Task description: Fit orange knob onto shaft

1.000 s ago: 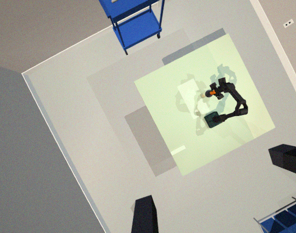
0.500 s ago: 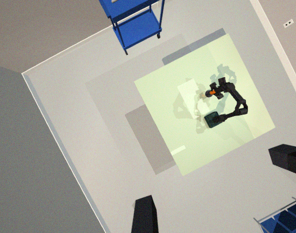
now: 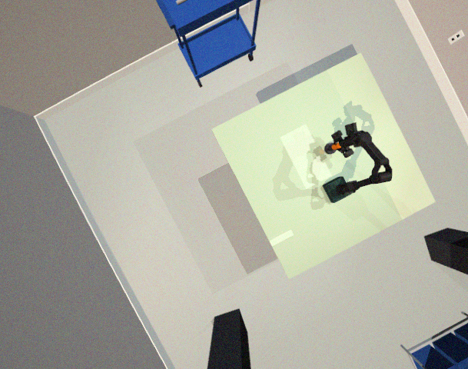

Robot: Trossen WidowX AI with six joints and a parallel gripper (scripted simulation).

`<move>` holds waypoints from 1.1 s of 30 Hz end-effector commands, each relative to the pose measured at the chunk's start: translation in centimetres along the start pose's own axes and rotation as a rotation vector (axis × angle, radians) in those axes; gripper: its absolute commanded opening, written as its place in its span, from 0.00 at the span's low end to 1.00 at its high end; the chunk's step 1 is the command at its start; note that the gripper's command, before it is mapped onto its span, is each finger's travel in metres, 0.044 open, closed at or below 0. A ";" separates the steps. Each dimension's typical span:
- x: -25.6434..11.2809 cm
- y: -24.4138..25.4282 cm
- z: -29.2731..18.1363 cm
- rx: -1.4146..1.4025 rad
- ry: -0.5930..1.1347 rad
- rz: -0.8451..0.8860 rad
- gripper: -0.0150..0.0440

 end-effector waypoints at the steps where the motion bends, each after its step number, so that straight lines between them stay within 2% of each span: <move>1: 0.1 -0.4 -0.1 -0.001 -0.002 -0.005 0.25; 9: -0.5 -0.5 -0.2 -0.010 -0.002 -0.005 0.25; 16: -0.4 -0.4 -0.1 -0.210 -0.001 -0.005 0.25; 33: -0.5 0.4 0.3 -0.210 -0.002 -0.005 0.25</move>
Point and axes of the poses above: the point midway between the two fingers, 35 mm back from their tips, its own x axis out along the fingers, its own y axis across the jaws, z = x × y, the point moved 3 cm from there along -x, back along the fingers, and after that the axes turned 8 degrees about -x, right-handed, at the moved point
